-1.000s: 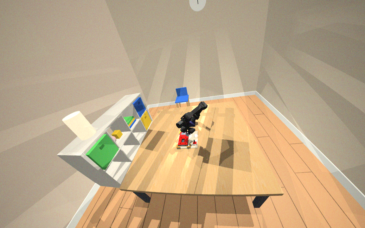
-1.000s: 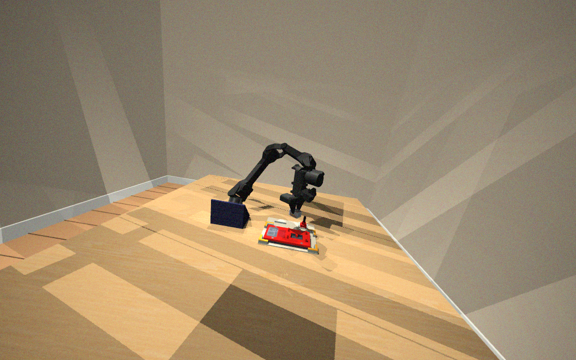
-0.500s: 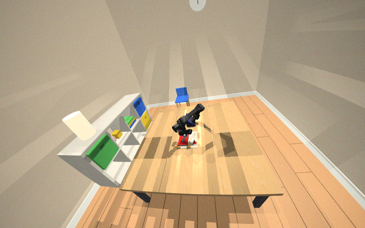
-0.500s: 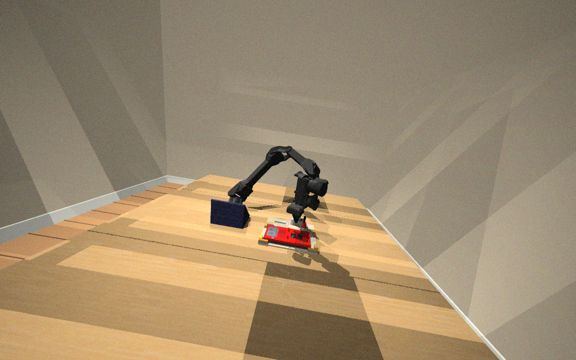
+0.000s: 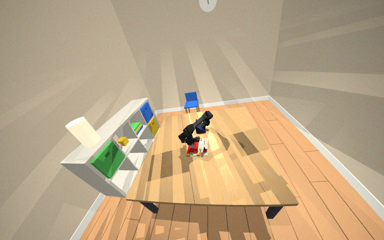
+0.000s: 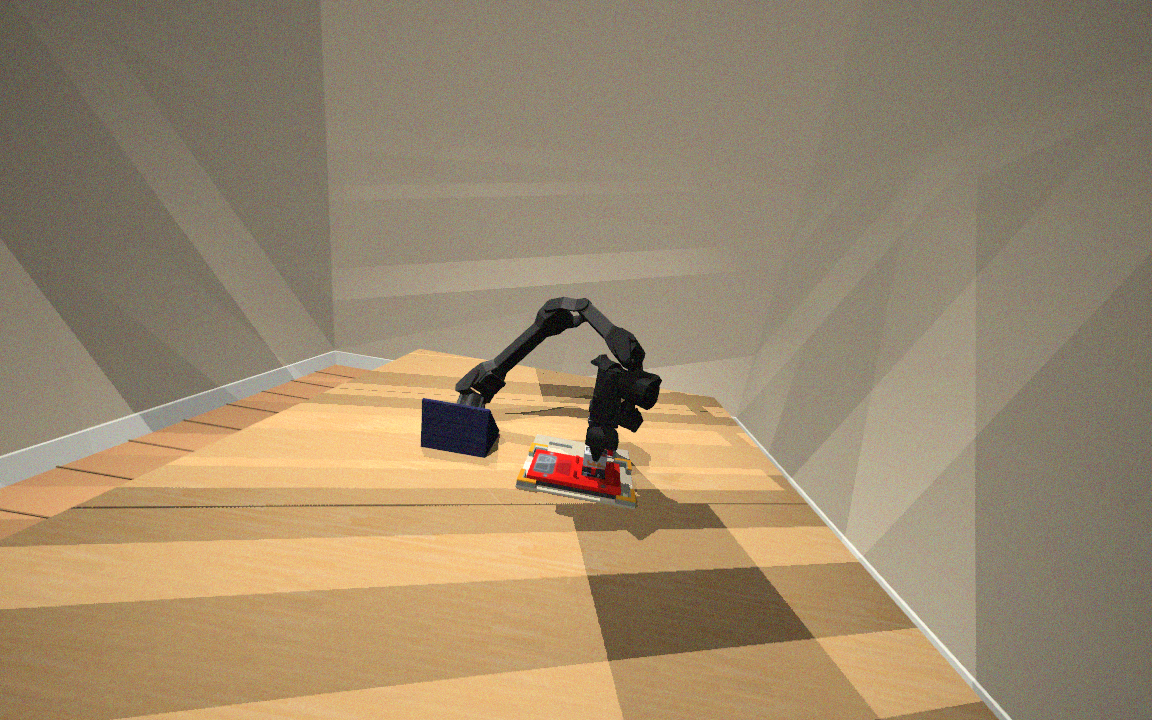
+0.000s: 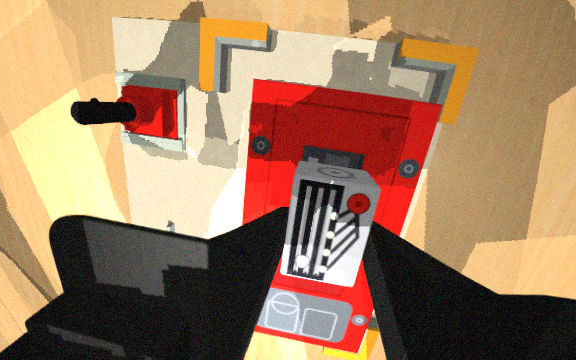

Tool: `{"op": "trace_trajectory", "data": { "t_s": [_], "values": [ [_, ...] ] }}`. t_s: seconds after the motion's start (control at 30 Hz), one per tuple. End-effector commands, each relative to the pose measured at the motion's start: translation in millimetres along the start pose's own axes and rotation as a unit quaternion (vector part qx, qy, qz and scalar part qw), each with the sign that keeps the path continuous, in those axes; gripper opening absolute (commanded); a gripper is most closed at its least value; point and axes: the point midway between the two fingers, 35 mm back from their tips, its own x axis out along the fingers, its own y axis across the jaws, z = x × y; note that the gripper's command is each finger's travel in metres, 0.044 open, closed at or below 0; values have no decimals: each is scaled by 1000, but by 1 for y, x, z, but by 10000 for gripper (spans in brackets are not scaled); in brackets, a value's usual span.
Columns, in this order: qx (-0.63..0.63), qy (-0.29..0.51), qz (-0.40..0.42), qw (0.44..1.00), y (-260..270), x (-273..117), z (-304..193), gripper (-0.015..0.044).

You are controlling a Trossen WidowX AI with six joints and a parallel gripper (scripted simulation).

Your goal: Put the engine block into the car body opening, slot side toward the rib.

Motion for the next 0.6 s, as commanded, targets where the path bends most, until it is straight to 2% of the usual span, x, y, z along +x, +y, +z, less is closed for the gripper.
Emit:
{"op": "trace_trajectory", "data": {
  "t_s": [0.0, 0.57],
  "values": [
    [-19, 0, -2, 1000, -2, 0, 1, 159],
    [19, 0, -2, 1000, -2, 1, 1, 159]
  ]
}}
